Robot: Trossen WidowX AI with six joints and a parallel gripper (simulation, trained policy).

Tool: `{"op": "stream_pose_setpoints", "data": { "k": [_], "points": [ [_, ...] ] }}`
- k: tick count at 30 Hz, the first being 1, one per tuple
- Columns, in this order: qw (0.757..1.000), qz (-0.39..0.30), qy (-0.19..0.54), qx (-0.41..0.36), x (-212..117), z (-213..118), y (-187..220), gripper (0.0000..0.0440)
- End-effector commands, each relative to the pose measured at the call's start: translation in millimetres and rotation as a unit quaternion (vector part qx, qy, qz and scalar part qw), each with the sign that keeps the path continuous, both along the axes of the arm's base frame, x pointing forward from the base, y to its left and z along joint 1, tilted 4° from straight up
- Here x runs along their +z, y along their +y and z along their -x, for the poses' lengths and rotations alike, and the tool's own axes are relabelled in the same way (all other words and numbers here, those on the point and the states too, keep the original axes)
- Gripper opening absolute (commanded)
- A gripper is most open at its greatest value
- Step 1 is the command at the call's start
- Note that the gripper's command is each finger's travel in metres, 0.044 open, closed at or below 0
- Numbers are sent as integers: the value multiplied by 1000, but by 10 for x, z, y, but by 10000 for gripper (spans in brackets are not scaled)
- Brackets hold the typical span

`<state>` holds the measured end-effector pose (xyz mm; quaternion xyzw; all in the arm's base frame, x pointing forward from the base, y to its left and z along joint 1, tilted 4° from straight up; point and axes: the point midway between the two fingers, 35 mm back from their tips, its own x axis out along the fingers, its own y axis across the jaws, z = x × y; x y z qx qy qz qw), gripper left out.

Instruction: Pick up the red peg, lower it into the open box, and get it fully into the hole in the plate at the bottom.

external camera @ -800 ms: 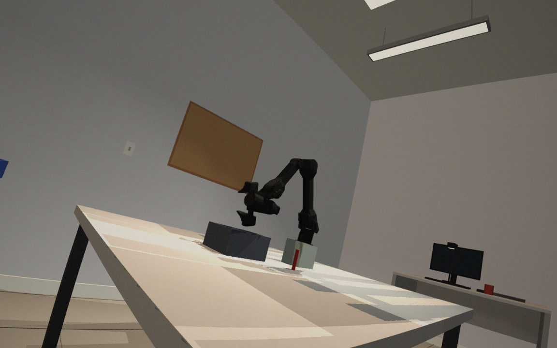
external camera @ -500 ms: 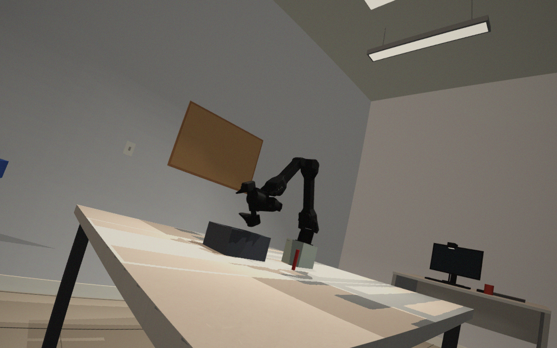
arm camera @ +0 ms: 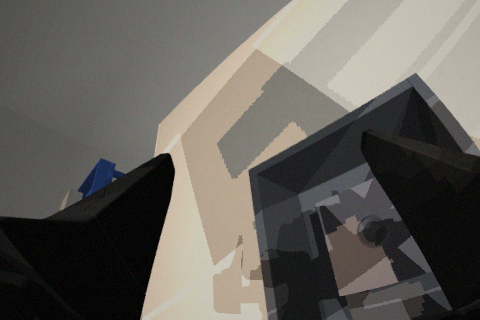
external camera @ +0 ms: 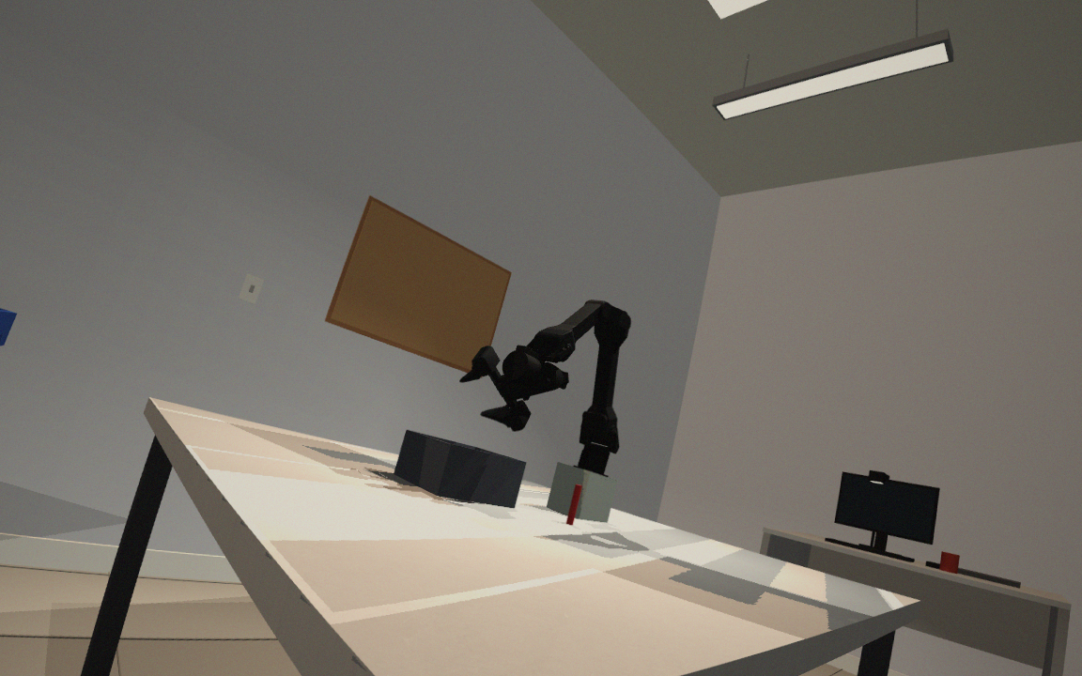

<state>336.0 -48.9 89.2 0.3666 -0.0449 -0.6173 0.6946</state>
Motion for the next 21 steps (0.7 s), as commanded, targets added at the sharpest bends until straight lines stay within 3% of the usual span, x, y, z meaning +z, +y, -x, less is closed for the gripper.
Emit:
{"op": "stream_pose_setpoints", "data": {
  "k": [1, 11, 21],
  "points": [
    [998, -23, 50, 32, 11, 31, 154, 440],
    [972, -74, 189, 121, -34, 228, 570, 440],
    [916, -119, 320, 211, -89, 544, 976, 440]
  ]
}}
